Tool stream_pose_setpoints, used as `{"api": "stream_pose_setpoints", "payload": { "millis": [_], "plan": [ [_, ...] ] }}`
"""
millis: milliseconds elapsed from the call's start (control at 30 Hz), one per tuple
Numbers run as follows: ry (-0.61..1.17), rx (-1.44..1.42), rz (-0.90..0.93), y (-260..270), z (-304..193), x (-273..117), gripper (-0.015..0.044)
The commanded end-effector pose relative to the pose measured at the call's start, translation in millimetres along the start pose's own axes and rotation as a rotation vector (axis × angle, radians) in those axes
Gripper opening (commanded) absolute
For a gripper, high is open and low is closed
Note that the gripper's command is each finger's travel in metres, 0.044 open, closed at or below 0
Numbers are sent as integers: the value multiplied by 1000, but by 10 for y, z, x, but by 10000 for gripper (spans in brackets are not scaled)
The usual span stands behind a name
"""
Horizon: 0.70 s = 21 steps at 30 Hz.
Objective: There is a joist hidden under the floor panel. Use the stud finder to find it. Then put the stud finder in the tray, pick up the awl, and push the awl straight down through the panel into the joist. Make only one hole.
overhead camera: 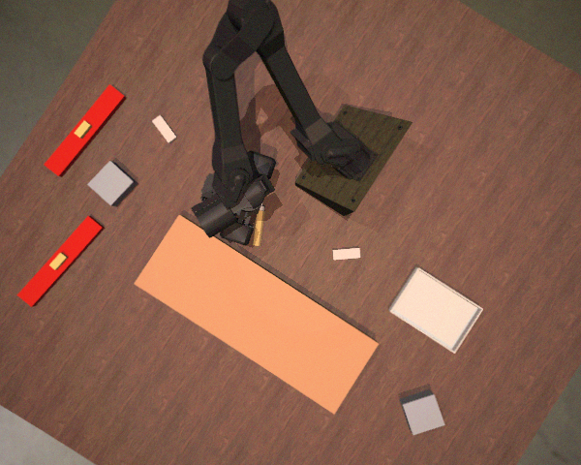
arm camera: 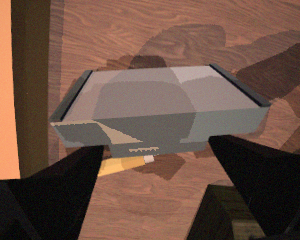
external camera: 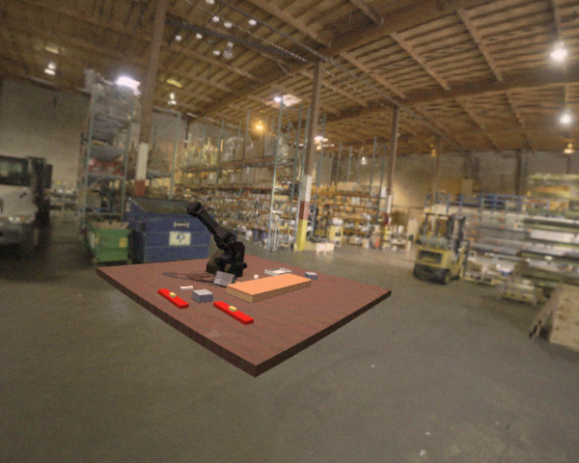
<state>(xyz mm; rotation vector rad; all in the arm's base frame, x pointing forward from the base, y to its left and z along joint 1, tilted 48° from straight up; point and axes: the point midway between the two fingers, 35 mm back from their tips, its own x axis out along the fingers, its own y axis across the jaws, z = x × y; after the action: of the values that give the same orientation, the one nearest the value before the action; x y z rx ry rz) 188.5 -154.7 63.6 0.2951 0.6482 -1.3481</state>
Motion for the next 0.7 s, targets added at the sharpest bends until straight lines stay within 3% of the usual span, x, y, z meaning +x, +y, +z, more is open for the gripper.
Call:
{"api": "stream_pose_setpoints", "payload": {
  "millis": [0,167,667],
  "plan": [
    [4,-7,0,-9,-25,69,440],
    [0,-7,-1,-19,-25,122,440],
    [0,-7,-1,-19,-25,122,340]
  ]
}}
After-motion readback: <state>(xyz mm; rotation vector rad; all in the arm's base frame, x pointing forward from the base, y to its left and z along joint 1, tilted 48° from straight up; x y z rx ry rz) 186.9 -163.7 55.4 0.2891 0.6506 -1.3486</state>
